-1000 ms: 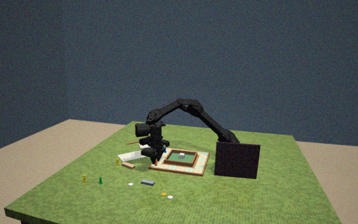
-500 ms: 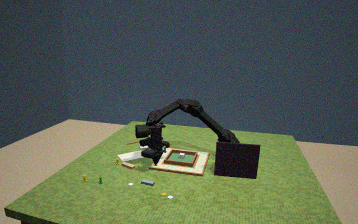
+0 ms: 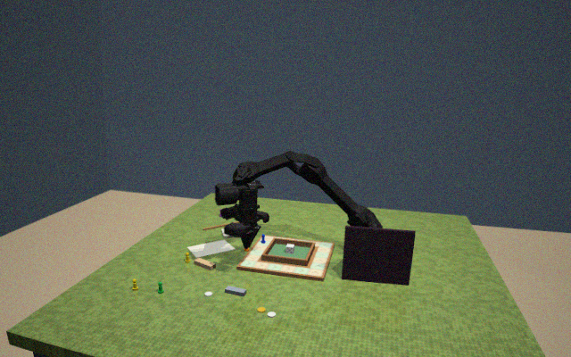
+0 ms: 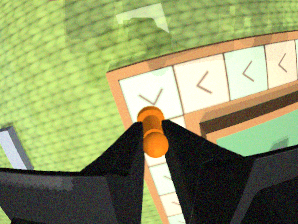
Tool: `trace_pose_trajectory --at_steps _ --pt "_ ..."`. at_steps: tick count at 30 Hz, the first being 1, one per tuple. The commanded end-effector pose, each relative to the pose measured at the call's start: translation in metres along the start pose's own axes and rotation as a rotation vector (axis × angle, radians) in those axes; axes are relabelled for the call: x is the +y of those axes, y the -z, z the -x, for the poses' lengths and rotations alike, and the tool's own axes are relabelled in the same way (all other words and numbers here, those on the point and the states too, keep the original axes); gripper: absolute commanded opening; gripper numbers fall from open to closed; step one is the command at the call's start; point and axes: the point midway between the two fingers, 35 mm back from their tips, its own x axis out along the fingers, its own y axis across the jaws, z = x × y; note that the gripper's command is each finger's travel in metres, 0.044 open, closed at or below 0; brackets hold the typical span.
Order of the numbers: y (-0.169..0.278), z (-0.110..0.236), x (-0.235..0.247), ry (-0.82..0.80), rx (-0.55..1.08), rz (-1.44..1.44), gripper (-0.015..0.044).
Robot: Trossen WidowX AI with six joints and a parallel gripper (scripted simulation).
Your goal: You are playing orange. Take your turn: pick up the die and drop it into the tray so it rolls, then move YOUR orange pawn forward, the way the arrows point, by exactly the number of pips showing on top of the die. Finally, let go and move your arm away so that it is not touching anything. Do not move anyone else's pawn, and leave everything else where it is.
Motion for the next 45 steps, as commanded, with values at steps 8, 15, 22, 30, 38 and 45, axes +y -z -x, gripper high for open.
trace_pose_trajectory --at_steps 8,15,22,30,38,45 --pt "0.006 0.068 -0.001 -0.025 -0.018 0.012 0.0" --pt "0.01 0.076 -0.002 -0.027 -0.019 0.014 0.0" --pt "0.029 0.071 0.0 -0.025 -0.013 0.012 0.0" --pt "0.052 0.063 0.0 -0.021 -0.005 0.01 0.0" --pt "0.075 0.054 -0.003 -0.018 0.004 0.008 0.0" --pt "0.096 0.045 -0.007 -0.015 0.012 0.006 0.0"
